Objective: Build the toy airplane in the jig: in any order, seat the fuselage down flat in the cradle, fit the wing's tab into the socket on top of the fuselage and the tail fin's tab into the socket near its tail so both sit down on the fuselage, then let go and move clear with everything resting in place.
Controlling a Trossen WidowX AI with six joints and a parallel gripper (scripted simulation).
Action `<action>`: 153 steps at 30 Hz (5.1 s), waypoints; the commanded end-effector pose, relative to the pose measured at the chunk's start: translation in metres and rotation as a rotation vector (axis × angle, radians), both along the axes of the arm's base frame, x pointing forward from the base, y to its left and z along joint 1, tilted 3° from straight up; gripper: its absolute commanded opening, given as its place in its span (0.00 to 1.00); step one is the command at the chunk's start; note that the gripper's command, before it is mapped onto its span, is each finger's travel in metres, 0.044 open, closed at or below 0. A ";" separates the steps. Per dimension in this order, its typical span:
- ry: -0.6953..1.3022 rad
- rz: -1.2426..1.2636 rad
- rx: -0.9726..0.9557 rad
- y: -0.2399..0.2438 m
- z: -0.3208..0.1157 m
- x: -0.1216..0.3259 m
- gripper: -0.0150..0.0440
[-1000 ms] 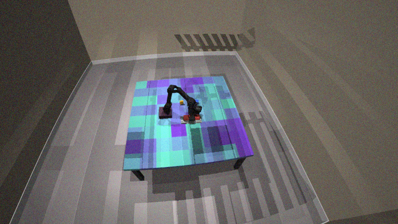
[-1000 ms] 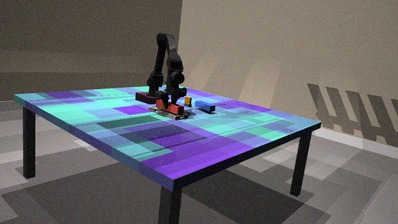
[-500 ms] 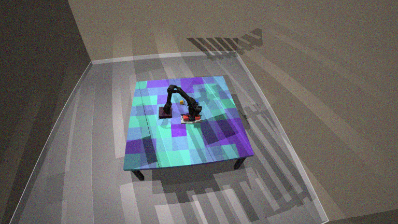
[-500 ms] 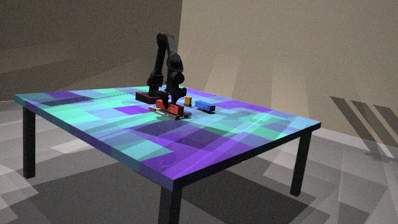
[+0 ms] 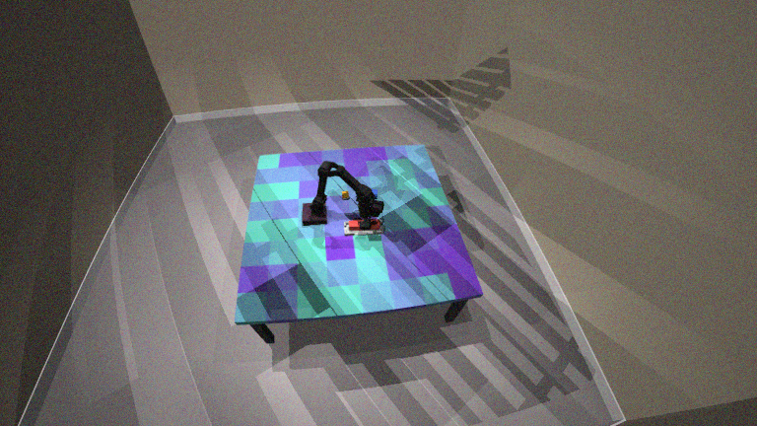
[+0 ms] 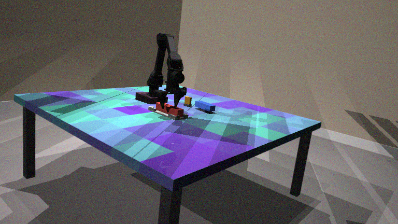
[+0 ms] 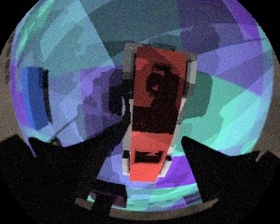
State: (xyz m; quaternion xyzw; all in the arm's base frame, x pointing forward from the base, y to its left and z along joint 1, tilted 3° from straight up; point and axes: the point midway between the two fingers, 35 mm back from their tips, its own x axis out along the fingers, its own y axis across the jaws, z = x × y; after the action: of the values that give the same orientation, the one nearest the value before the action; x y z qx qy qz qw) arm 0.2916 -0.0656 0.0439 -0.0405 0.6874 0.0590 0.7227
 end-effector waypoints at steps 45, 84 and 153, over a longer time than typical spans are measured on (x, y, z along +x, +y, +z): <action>-0.014 -0.067 0.024 0.251 0.075 0.000 1.00; -0.014 -0.067 0.023 0.254 0.001 0.004 1.00; -0.012 -0.109 0.025 0.241 0.126 -0.001 0.25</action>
State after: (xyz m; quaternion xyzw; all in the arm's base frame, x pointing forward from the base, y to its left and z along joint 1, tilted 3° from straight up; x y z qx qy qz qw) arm 0.2887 0.1817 0.1697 -0.0060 0.6820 0.0397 0.7303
